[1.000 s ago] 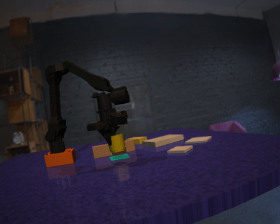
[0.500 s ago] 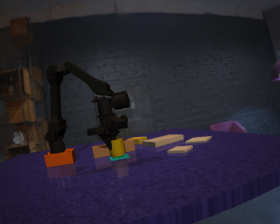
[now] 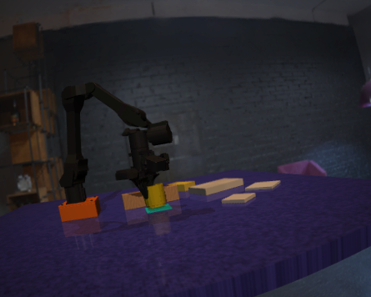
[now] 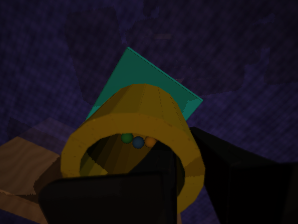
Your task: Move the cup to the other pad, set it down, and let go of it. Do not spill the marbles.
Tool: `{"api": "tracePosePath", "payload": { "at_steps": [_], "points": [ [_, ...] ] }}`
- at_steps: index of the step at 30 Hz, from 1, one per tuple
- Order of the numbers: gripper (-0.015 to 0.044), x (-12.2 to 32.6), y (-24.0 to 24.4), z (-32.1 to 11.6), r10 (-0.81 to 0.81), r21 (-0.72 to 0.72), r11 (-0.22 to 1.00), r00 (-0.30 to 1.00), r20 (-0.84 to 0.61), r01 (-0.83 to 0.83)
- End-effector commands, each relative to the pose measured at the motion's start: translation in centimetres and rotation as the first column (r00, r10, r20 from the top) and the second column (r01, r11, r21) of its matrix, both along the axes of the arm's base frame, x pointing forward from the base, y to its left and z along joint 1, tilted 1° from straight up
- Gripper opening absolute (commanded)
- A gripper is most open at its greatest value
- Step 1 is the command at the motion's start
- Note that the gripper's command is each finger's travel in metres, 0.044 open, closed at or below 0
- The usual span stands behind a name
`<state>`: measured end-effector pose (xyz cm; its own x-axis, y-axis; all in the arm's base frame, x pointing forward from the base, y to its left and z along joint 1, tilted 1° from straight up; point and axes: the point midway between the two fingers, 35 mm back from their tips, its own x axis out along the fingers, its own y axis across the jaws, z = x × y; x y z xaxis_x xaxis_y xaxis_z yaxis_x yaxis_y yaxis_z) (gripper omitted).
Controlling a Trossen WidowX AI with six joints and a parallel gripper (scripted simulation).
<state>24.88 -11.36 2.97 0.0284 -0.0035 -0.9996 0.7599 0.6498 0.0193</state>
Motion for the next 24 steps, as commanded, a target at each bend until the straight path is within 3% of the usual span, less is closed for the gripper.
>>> {"api": "tracePosePath", "payload": {
  "at_steps": [1, 4, 24],
  "points": [
    [0.0079, 0.0, 0.0, 0.0, 0.000, 0.000, 1.000, 1.000, 0.001, 0.000],
    [0.0146, 0.0, 0.0, 0.0, 0.000, 0.000, 1.000, 1.000, 0.001, 0.000],
    [0.0146, 0.0, 0.0, 1.9, 0.001, 0.001, 1.000, 1.000, 0.000, -0.001]
  ]
}}
